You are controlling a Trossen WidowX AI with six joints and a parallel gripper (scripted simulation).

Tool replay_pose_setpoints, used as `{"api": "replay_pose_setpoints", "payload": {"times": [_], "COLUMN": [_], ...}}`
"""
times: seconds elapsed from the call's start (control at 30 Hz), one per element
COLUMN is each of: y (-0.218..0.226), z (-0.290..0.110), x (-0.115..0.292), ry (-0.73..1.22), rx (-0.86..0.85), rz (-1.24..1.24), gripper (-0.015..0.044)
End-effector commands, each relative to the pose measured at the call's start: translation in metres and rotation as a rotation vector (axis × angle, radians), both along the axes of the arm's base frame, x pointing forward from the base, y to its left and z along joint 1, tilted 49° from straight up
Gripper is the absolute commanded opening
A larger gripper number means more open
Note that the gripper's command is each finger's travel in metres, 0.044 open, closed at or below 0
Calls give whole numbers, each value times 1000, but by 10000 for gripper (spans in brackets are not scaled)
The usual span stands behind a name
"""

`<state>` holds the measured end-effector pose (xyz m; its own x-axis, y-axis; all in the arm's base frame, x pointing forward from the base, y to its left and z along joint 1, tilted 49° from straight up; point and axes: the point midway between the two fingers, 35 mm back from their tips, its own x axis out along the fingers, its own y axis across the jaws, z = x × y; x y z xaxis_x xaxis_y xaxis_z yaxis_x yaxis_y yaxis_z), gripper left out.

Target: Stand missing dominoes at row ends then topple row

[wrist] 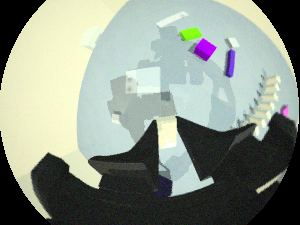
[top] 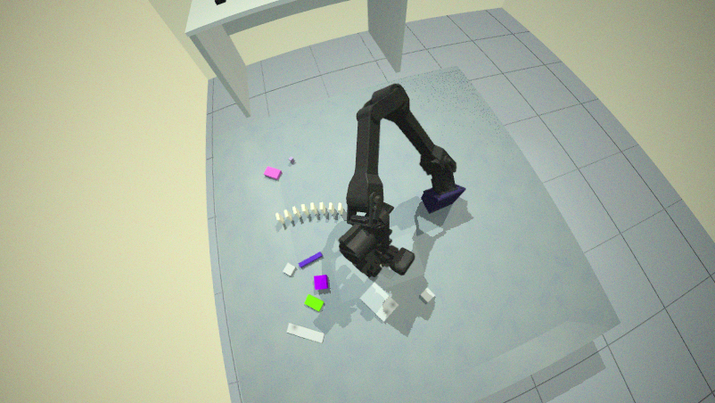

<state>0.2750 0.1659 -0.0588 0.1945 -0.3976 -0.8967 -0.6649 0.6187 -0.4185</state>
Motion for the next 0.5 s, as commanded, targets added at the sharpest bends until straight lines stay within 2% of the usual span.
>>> {"api": "replay_pose_setpoints", "payload": {"times": [0.0, 0.47], "y": [-2, -4], "z": [-7, -21], "x": [1, 5], "ry": [-11, -90], "rx": [56, 235], "rz": [22, 117], "gripper": [107, 107]}}
